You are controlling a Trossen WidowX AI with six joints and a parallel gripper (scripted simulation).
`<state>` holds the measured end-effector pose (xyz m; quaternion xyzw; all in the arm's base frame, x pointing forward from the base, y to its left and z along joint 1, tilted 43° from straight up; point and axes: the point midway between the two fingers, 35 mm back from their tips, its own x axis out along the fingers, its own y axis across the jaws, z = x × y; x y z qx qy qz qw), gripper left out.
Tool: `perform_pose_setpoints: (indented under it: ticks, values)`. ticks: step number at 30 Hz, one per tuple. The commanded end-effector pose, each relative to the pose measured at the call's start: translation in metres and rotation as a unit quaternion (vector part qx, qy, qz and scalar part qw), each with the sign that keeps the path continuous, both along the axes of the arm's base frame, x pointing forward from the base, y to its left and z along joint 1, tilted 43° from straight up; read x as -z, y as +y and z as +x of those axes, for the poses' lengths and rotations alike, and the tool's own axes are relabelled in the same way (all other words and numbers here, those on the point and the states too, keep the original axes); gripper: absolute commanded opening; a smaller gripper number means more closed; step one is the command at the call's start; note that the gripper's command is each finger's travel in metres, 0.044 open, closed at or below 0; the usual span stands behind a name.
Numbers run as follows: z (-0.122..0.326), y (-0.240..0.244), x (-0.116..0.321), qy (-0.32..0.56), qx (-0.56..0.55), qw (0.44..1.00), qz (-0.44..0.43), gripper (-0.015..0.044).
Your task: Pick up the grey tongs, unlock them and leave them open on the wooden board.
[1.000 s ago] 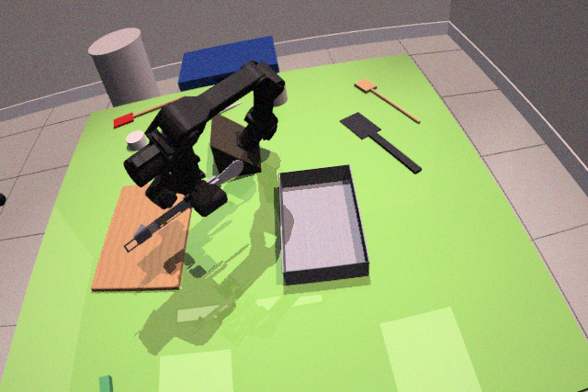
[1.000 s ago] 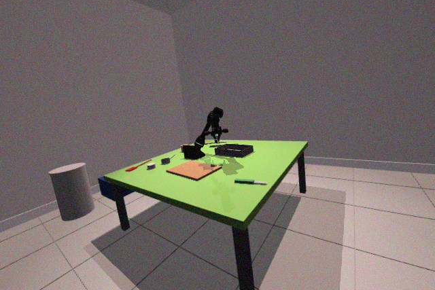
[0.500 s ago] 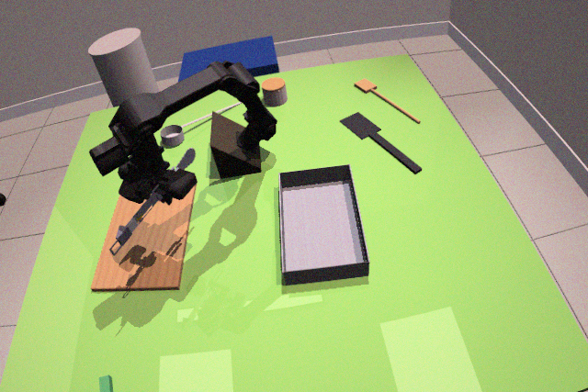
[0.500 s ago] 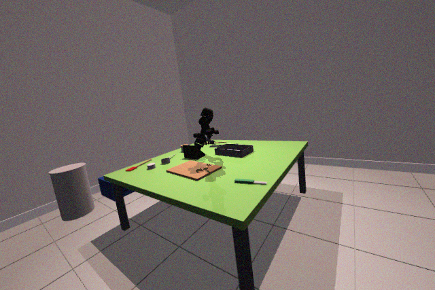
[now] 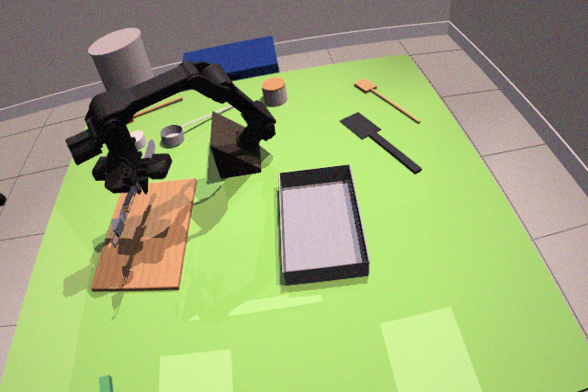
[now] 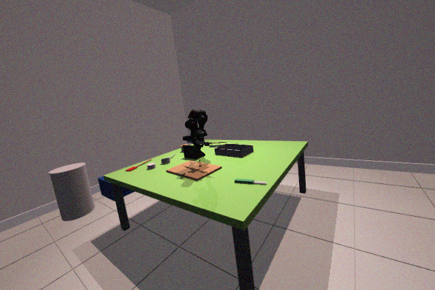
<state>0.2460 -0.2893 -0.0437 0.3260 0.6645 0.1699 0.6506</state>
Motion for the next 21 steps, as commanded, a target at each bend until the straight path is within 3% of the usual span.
perform_pose_setpoints:
  ticks: [1, 12, 21]
  values:
    - [-0.015, -0.011, 0.011, -0.030, -0.036, 0.999, -0.004, -0.0150]
    - [-0.017, -0.013, 0.013, -0.036, -0.041, 0.999, -0.004, -0.0150]
    - [-0.015, -0.019, 0.027, -0.077, 0.022, 0.997, -0.023, -0.0150]
